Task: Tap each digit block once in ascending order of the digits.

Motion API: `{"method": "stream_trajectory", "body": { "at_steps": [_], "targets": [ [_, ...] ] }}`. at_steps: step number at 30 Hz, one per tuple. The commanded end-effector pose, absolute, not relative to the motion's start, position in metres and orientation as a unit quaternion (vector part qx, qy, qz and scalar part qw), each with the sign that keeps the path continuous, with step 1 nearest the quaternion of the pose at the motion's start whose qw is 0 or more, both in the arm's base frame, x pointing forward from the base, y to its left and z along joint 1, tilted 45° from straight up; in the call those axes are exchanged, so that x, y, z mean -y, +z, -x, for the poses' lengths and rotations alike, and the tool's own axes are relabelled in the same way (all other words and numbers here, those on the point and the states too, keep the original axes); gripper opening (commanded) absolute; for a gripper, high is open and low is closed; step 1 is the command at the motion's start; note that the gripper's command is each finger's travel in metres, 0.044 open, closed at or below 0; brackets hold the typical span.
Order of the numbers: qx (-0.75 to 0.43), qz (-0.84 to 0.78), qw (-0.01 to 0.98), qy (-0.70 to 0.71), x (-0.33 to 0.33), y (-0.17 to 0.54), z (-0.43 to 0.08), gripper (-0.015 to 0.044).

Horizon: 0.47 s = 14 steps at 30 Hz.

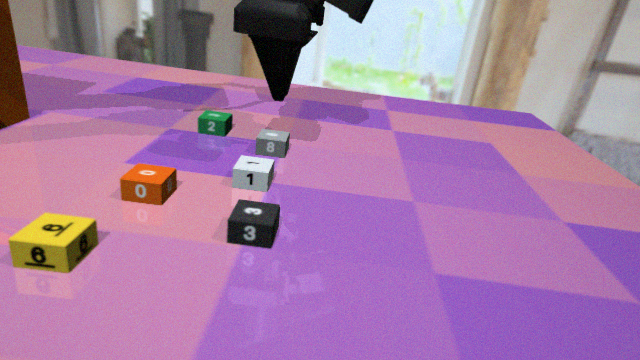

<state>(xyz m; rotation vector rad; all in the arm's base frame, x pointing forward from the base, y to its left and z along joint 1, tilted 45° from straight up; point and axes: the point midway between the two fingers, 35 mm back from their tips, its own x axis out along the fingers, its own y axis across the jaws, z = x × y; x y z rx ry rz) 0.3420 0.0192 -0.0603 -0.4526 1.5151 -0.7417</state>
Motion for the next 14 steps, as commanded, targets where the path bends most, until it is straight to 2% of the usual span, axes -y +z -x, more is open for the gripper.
{"method": "stream_trajectory", "body": {
  "at_steps": [1, 6, 9, 14],
  "targets": [
    [-0.668, 0.203, 0.646, -0.309, -0.074, -0.071, -0.325, 0.0178],
    [-0.668, 0.205, 0.643, -0.314, -0.147, -0.082, -0.280, 0.0309],
    [-0.667, 0.206, 0.642, -0.316, -0.155, -0.083, -0.273, 0.0387],
    [-0.667, 0.206, 0.642, -0.316, -0.155, -0.083, -0.273, 0.0400]
  ]
}}
